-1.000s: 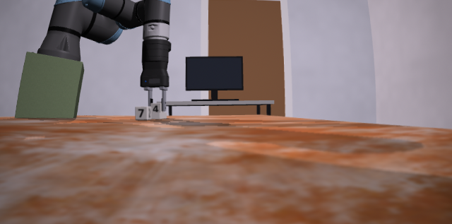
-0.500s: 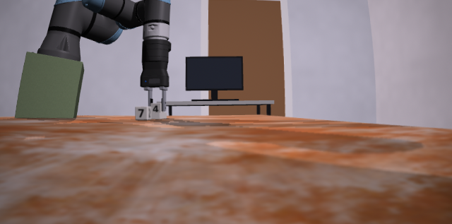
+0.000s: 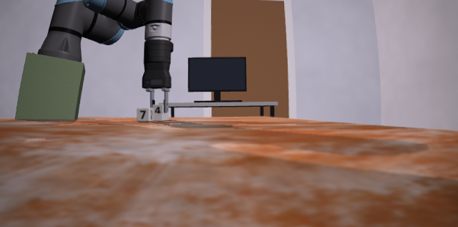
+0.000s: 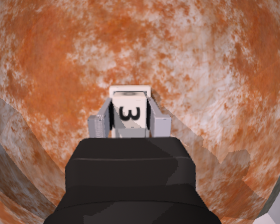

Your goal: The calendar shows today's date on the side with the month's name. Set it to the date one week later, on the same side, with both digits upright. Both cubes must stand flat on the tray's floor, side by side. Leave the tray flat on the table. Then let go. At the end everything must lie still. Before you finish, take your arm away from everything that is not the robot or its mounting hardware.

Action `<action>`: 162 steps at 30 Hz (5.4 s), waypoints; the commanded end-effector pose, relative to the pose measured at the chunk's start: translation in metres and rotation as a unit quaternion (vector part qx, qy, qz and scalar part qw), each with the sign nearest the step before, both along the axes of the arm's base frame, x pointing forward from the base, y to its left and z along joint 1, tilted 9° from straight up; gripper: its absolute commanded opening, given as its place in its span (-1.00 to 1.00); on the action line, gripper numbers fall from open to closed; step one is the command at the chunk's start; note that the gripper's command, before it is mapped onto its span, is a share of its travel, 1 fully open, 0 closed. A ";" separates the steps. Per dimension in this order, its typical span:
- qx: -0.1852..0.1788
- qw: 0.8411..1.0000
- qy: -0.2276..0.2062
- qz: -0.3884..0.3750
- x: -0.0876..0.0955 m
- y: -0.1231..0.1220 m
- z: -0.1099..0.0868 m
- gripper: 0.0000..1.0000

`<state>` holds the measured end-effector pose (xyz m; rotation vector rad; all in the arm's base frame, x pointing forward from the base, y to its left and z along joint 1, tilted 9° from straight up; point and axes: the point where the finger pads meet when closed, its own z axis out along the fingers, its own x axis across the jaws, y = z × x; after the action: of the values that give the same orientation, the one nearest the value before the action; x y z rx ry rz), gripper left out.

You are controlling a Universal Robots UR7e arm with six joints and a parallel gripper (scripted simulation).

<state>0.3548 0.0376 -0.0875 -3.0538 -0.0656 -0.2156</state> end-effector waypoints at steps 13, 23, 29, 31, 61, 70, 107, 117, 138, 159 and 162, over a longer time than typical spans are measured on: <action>0.000 1.000 -0.001 0.000 0.000 0.000 0.000 0.68; 0.000 1.000 -0.001 0.000 0.000 0.000 0.000 0.80; 0.000 1.000 -0.001 0.000 0.000 0.000 0.001 0.80; 0.000 1.000 -0.001 0.000 0.000 0.000 0.001 0.80; 0.000 1.000 -0.001 0.000 -0.008 -0.005 0.057 0.80; 0.000 1.000 -0.001 0.000 -0.010 -0.006 0.074 0.80; 0.000 1.000 -0.001 0.000 -0.012 -0.007 0.089 1.00; 0.000 1.000 0.000 -0.002 -0.008 -0.027 0.085 1.00; 0.001 1.000 0.000 -0.010 -0.004 -0.133 0.061 0.80; 0.001 1.000 0.000 -0.010 -0.004 -0.133 0.061 0.80; 0.001 1.000 0.000 -0.010 -0.004 -0.133 0.061 0.80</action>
<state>0.3509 -0.0953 -0.0268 -3.0526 -0.0360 -0.2146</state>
